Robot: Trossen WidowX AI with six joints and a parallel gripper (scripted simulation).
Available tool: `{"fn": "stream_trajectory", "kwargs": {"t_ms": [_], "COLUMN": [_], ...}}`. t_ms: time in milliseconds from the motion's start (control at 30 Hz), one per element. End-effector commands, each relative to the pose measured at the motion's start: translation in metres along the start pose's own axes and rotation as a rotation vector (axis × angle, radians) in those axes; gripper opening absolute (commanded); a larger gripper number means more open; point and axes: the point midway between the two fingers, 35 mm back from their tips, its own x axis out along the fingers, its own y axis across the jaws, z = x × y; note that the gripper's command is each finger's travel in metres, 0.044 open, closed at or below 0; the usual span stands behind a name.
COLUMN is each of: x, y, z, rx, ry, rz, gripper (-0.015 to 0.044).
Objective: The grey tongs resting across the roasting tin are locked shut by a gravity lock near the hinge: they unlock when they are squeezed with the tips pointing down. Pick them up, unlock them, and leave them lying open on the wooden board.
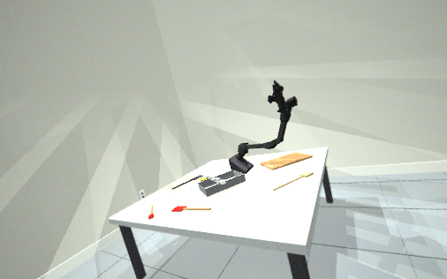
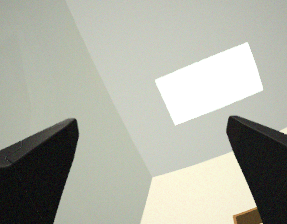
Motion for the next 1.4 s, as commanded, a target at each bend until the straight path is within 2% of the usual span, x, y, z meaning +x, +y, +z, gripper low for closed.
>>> {"fn": "stream_trajectory", "kwargs": {"t_ms": [0, 133, 167, 333, 467, 567, 767, 900, 1000, 1133, 1367], "x": [0.002, 0.019, 0.024, 0.046, 0.071, 0.077, 0.08, 0.077, 0.067, 0.038, -0.018], "y": [0.001, 0.007, 0.01, 0.017, 0.02, 0.013, -0.003, -0.006, -0.015, -0.035, -0.055], "z": [0.002, 0.029, 0.038, 0.076, 0.133, 0.177, 0.272, 0.289, 0.326, 0.389, 0.47], "rx": [0.016, 0.188, 0.212, 0.484, 0.829, 1.016, 1.432, 1.488, 1.636, 1.815, 2.018], "ry": [-0.007, -0.122, -0.15, -0.272, -0.441, -0.585, -0.838, -0.878, -0.964, -1.088, -1.119], "rz": [-0.001, -0.031, -0.034, -0.013, 0.057, 0.108, 0.351, 0.403, 0.556, 0.856, 1.431], "gripper": [0.0374, 0.0269, 0.026, 0.026, 0.026, 0.026, 0.026, 0.026, 0.026, 0.026, 0.026]}}
